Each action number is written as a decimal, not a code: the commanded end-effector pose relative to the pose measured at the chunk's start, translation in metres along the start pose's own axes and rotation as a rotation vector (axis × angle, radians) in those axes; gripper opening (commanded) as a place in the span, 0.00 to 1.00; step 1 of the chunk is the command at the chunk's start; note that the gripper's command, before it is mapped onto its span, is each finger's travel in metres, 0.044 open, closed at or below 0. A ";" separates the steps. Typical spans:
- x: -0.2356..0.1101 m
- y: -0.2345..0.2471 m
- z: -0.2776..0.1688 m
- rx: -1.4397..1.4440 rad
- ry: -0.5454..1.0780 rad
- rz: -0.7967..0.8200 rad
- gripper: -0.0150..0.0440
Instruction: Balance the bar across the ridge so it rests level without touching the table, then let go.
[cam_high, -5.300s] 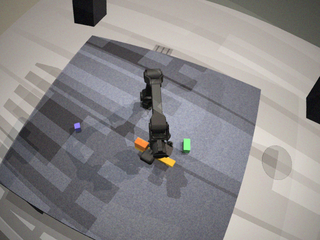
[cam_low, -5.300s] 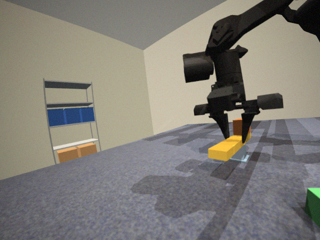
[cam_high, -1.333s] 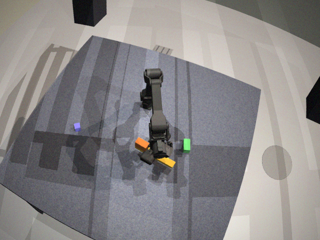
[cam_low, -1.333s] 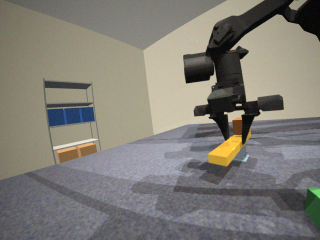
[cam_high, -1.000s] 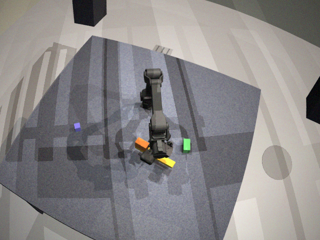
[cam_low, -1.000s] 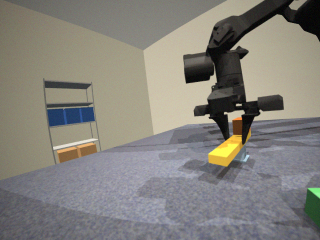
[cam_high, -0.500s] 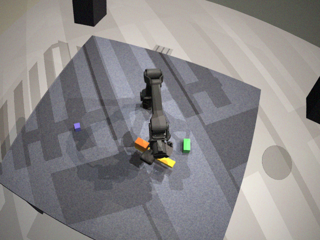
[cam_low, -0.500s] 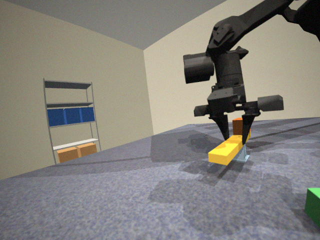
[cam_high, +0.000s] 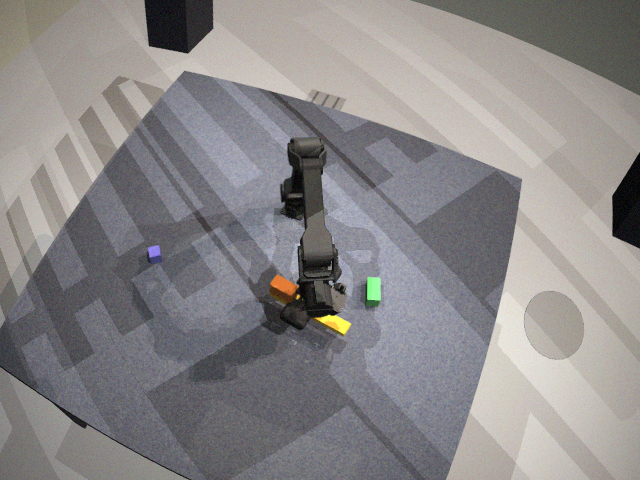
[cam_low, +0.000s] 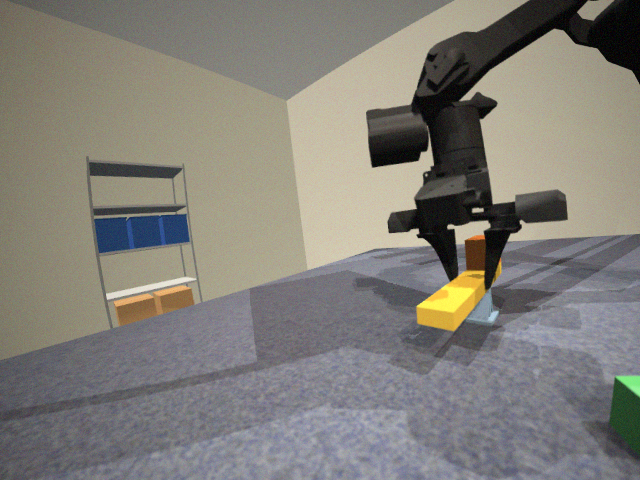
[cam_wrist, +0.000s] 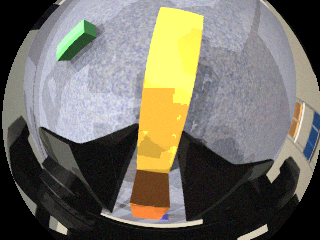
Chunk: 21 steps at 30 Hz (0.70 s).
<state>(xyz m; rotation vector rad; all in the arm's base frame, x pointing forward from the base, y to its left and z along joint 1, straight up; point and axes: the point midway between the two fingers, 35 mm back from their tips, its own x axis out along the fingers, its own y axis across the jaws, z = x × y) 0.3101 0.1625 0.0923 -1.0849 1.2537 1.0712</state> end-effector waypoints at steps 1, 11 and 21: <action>0.000 0.000 0.000 0.000 0.001 0.001 0.55; 0.000 0.000 0.000 0.000 0.001 0.001 0.57; 0.000 0.000 0.000 0.000 0.001 0.001 0.57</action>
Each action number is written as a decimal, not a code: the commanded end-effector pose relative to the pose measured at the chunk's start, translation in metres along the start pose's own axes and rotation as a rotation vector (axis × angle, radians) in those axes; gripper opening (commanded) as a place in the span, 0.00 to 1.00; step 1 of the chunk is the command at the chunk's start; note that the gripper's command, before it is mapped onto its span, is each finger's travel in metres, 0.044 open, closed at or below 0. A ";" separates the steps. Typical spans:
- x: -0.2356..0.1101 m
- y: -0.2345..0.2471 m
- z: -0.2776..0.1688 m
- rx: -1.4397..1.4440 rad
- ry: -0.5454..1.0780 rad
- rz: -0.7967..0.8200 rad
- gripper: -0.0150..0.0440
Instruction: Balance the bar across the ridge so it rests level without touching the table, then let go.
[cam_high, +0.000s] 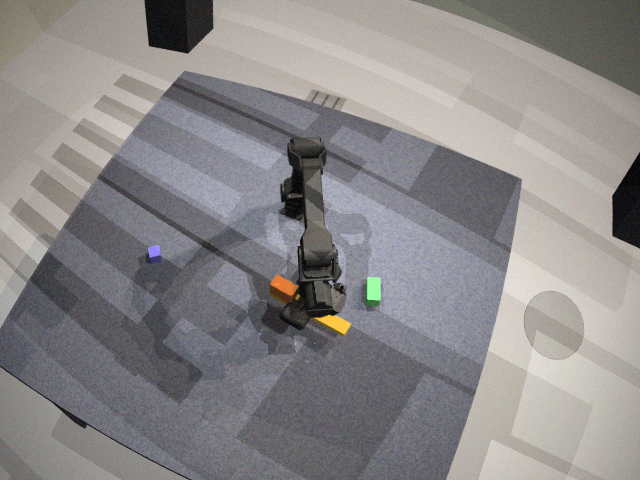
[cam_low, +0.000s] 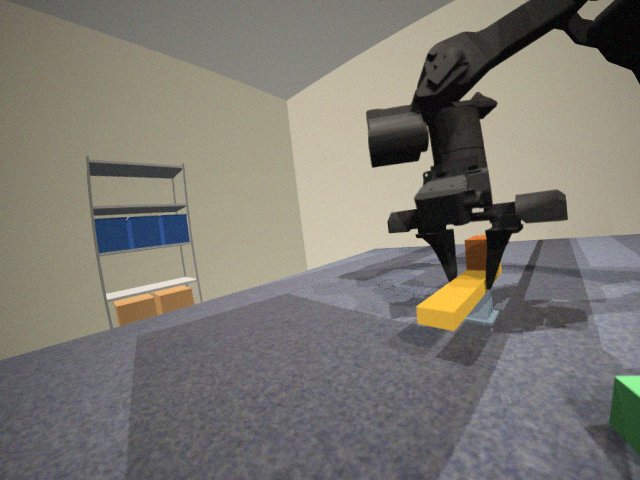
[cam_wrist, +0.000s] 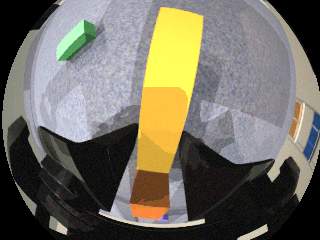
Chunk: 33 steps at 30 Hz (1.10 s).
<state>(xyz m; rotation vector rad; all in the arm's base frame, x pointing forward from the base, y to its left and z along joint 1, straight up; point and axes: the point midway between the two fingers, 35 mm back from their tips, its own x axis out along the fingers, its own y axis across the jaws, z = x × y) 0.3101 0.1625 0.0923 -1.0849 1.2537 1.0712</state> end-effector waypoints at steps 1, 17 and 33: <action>0.000 0.000 0.000 0.000 0.001 0.001 0.61; -0.044 -0.004 0.003 0.000 0.000 0.000 1.00; -0.100 0.000 0.000 0.000 0.000 0.001 1.00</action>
